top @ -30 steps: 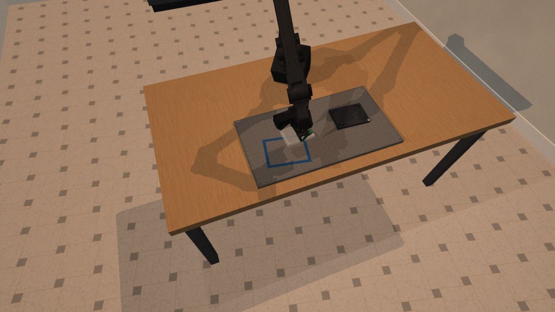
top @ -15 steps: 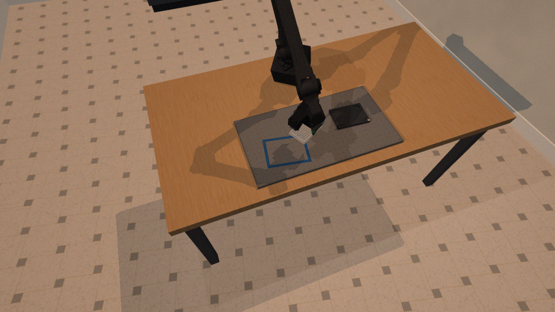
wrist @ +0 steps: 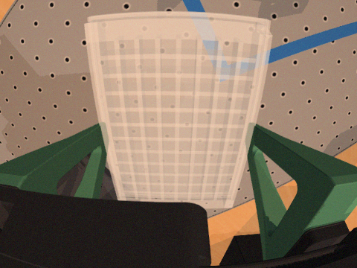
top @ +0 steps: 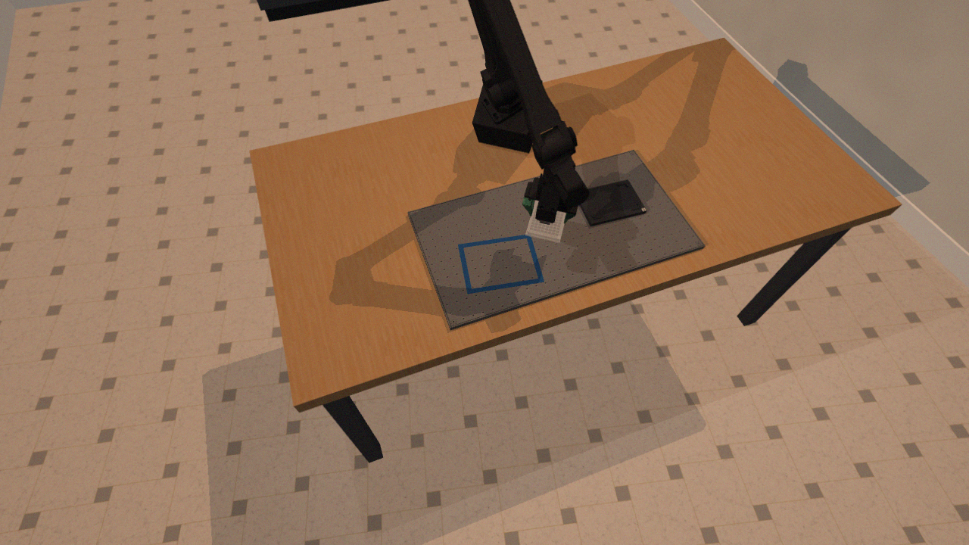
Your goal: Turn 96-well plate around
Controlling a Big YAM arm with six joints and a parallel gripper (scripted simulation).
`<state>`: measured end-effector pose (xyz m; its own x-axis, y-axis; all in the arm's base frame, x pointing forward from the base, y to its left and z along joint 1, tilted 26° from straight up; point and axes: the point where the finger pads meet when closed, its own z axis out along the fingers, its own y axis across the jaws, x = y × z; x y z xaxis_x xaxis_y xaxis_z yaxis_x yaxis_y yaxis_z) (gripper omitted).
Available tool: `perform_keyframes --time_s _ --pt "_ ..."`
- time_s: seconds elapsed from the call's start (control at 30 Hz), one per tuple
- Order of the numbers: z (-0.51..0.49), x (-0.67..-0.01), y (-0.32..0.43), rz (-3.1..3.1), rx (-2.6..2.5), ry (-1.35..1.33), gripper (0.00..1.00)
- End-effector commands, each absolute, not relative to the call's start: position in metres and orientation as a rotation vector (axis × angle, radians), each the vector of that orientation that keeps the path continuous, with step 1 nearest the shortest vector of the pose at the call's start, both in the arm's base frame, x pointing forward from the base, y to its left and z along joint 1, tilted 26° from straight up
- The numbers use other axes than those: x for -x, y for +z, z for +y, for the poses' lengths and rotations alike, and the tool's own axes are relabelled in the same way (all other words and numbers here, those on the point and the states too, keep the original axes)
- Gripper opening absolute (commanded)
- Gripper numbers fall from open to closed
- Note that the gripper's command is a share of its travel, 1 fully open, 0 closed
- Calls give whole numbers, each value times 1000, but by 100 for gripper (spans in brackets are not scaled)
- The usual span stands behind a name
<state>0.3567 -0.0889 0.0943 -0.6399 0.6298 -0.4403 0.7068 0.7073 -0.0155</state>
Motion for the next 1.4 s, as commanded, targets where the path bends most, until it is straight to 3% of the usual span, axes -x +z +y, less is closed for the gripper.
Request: perform_keyframes --time_s 0.0,0.33,1.37 --pt "-76 -360 90 2593 -821 -302 0" --pt "-50 -360 82 2694 -509 -369 0" --pt "41 -371 68 2665 -539 -342 0"
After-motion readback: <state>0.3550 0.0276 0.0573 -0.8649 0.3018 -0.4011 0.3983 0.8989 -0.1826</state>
